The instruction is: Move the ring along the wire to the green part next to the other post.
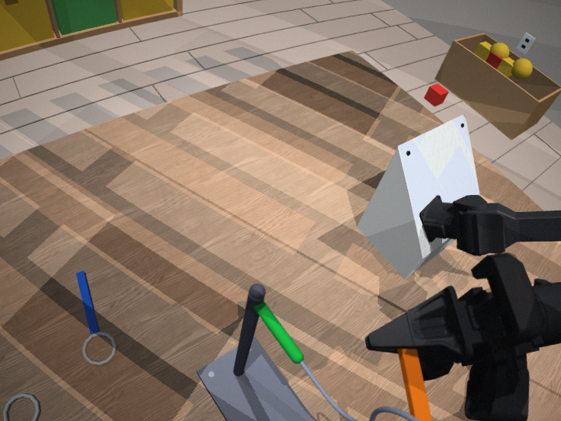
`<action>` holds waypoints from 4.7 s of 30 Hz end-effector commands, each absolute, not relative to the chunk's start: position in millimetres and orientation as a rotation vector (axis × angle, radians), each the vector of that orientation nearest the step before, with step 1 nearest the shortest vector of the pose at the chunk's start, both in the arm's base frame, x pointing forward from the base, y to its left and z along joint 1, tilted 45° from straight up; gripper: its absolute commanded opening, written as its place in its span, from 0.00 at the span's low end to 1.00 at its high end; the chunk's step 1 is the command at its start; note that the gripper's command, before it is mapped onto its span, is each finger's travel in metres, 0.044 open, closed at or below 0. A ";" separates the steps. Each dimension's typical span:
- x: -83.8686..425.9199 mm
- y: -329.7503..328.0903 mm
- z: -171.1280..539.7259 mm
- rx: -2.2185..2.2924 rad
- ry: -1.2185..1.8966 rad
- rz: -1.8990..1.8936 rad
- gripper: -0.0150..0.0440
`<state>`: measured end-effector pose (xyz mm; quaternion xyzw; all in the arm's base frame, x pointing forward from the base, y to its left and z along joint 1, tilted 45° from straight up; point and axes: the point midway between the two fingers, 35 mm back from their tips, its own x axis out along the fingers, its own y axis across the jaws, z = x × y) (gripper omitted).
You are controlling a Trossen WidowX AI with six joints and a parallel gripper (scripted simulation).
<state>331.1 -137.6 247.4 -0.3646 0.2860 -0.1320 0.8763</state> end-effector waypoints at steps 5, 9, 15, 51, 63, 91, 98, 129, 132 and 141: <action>329.8 -144.9 260.5 -0.810 0.593 -0.300 0.00; 329.4 -146.6 263.6 -0.820 0.593 -0.303 0.00; 329.0 -148.6 267.2 -0.824 0.594 -0.304 0.00; 332.6 -131.6 254.5 -0.401 0.552 -0.195 0.00; 335.7 -116.5 248.0 -0.162 0.522 -0.132 0.00; 343.0 -79.3 248.4 0.380 0.431 0.014 0.00; 344.7 -70.2 251.9 0.518 0.404 0.051 0.00; 350.3 -39.4 281.6 1.126 0.259 0.220 0.00; 350.6 -37.5 285.4 1.184 0.244 0.236 0.00; 351.2 -33.3 297.4 1.358 0.194 0.286 0.00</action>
